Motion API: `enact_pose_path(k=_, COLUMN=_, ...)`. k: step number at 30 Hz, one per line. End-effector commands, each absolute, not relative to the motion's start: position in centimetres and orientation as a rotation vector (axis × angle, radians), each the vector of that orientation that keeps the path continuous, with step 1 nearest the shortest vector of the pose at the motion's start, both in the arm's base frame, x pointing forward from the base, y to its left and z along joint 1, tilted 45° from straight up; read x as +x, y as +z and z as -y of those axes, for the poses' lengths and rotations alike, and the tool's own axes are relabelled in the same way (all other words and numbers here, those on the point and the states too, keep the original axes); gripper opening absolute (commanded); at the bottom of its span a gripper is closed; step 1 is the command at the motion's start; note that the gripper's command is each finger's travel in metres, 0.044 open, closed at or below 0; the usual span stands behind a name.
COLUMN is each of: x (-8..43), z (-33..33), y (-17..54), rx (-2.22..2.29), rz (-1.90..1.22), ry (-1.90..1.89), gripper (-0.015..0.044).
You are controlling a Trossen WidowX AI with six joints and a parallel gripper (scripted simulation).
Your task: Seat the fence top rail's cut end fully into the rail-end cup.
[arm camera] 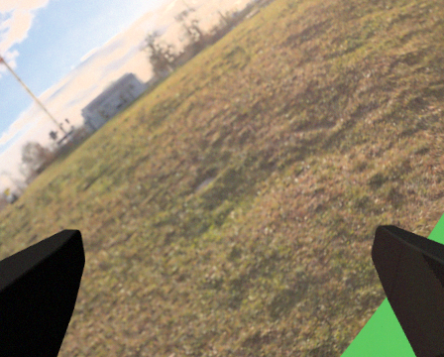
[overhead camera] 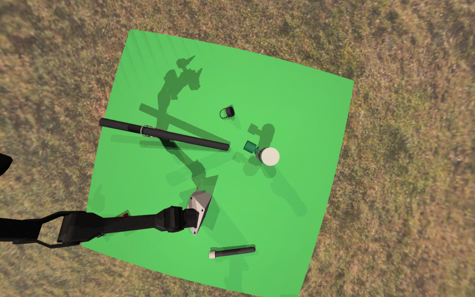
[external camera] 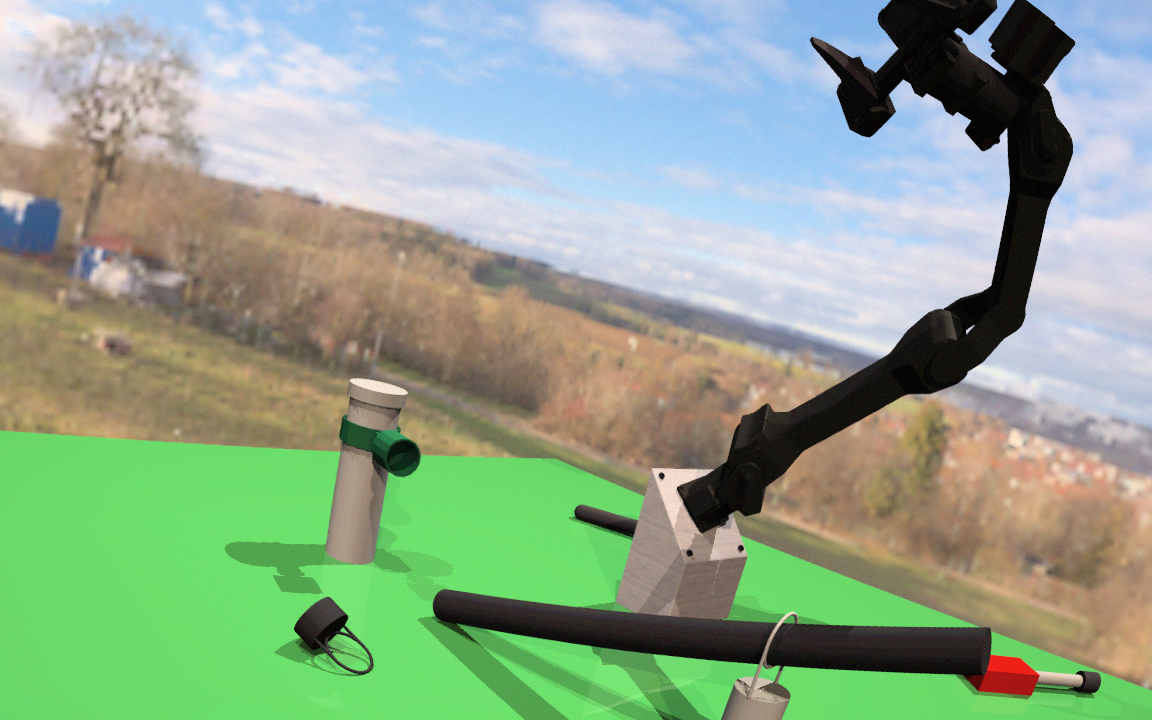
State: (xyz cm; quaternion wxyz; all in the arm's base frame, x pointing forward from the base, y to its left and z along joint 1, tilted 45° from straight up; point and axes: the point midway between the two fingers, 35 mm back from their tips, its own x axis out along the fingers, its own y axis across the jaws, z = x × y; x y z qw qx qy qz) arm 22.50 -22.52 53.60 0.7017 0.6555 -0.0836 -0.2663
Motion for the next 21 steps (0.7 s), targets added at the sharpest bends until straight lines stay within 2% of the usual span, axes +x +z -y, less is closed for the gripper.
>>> enact_pose_path(k=1, x=22.6, z=22.6, y=53.4, rx=1.454, rz=0.175, ry=-0.593, gripper=0.0426)
enact_pose_path(k=2, x=23.0, z=22.9, y=52.6, rx=1.438, rz=0.143, ry=-0.595, gripper=0.0440)
enact_pose_path(k=11, x=28.6, z=24.6, y=38.3, rx=1.159, rz=-0.386, ry=-0.461, gripper=0.0440)
enact_pose_path(k=21, x=30.2, z=20.0, y=22.1, rx=0.883, rz=-0.760, ry=-0.052, gripper=0.0440)
